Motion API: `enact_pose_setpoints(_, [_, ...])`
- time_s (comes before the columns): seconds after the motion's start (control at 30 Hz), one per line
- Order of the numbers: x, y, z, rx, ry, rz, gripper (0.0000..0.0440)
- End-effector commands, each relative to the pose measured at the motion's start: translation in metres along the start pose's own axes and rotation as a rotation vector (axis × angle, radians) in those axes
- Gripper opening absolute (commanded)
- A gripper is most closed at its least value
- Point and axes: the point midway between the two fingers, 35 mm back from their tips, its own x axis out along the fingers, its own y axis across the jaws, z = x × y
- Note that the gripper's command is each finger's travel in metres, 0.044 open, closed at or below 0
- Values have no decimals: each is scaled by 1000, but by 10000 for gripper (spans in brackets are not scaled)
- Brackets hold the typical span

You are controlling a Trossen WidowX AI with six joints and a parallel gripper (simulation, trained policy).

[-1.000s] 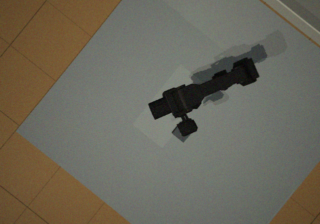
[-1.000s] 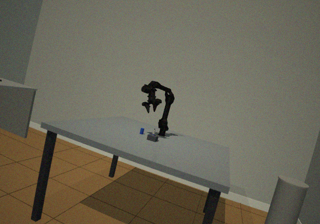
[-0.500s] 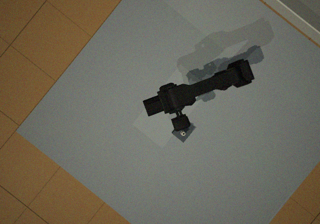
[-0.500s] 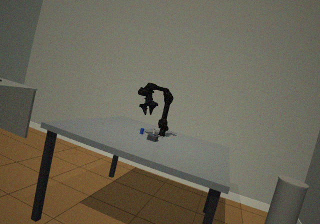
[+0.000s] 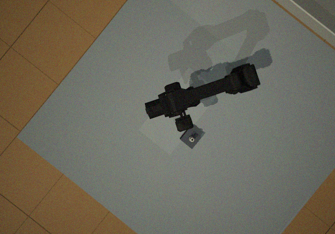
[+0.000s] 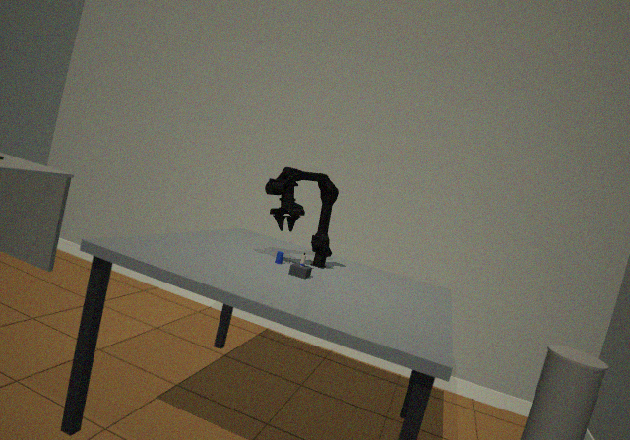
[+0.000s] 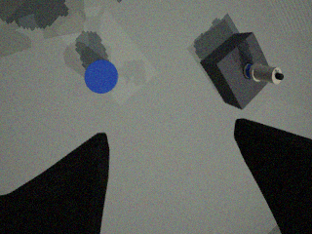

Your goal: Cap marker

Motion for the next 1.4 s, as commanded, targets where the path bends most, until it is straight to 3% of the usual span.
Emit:
enact_pose_setpoints(0.0, [9,8,0,12,-40,27,317])
enact_pose_setpoints(0.7, [55,39,2,46,-181,133,301])
enact_pose_setpoints(1.37, [111,46,6,16,-220,165,256])
